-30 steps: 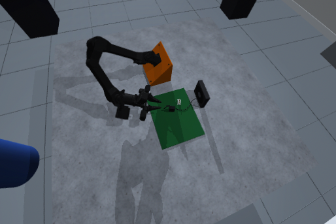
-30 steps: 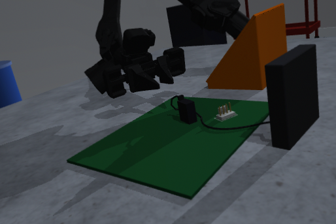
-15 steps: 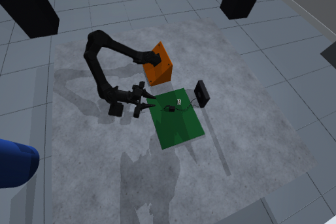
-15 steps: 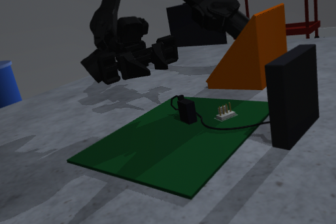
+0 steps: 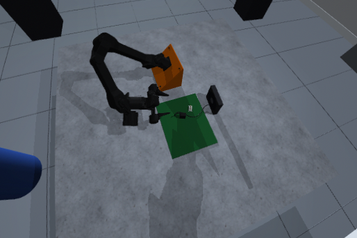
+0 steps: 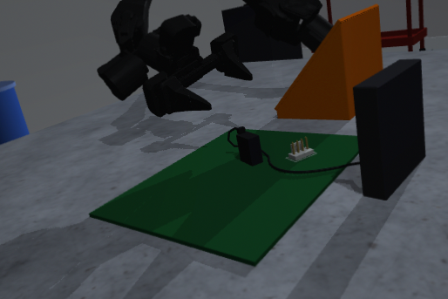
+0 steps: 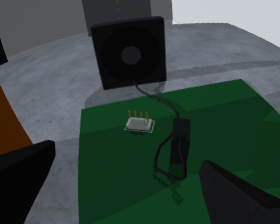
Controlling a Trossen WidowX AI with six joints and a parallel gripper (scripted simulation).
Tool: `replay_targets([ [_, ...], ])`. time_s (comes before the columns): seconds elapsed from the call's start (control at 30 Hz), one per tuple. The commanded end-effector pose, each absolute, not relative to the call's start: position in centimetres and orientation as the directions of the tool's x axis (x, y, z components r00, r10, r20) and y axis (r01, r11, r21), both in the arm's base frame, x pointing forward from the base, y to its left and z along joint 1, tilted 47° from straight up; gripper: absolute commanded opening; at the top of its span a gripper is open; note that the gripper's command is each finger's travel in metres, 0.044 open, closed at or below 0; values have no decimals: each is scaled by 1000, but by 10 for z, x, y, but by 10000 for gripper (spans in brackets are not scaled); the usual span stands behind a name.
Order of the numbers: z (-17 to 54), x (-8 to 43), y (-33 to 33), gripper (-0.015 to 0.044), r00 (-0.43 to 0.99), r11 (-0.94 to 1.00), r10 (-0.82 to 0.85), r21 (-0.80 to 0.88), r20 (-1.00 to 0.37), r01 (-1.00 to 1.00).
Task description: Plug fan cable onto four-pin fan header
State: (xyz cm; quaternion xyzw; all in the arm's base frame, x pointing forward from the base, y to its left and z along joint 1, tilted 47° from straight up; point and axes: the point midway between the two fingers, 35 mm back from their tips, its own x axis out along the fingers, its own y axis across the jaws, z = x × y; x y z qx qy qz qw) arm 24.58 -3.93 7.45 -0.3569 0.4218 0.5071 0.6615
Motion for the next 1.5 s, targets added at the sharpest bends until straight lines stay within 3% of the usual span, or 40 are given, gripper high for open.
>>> replay_targets([
  [0.0, 71, 244, -35, 440, 65, 251, 312, 16, -948, -968],
  [0.7, 65, 236, -23, 440, -146, 380, -69, 109, -987, -919],
  [1.47, 85, 248, -9, 440, -80, 412, -530, -174, -844, -894],
])
